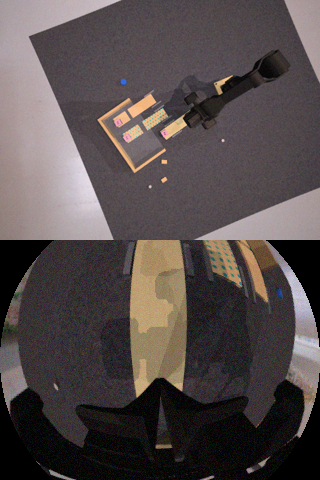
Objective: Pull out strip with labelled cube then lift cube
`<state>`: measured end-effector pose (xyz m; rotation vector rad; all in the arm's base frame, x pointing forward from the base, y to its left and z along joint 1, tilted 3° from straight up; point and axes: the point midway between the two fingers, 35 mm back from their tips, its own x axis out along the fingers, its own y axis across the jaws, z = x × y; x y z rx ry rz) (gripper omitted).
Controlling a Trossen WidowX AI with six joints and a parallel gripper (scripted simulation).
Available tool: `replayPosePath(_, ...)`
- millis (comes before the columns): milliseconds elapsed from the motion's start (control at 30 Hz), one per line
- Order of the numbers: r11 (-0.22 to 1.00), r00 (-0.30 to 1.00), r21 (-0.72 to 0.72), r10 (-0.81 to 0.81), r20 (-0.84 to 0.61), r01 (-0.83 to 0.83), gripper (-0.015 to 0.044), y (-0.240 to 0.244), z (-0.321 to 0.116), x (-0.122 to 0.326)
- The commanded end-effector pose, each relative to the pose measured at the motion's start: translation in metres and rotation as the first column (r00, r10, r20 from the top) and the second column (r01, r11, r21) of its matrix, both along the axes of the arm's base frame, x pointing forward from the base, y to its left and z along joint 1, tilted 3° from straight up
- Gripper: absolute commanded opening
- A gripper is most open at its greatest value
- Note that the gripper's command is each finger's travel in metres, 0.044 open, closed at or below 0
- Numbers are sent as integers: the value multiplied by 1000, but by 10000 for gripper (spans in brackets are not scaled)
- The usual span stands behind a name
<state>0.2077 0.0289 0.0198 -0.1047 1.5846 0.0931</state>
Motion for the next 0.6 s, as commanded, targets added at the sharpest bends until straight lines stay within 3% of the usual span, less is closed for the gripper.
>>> replayPosePath(0, 1000, 1000, 2, -4, -8, 4, 0, 1, 29, 5)
replayPosePath(200, 1000, 1000, 1, -5, -16, 5, 0, 1, 39, 5)
replayPosePath(567, 998, 998, 0, -60, -12, 60, 289, 5, 41, 48)
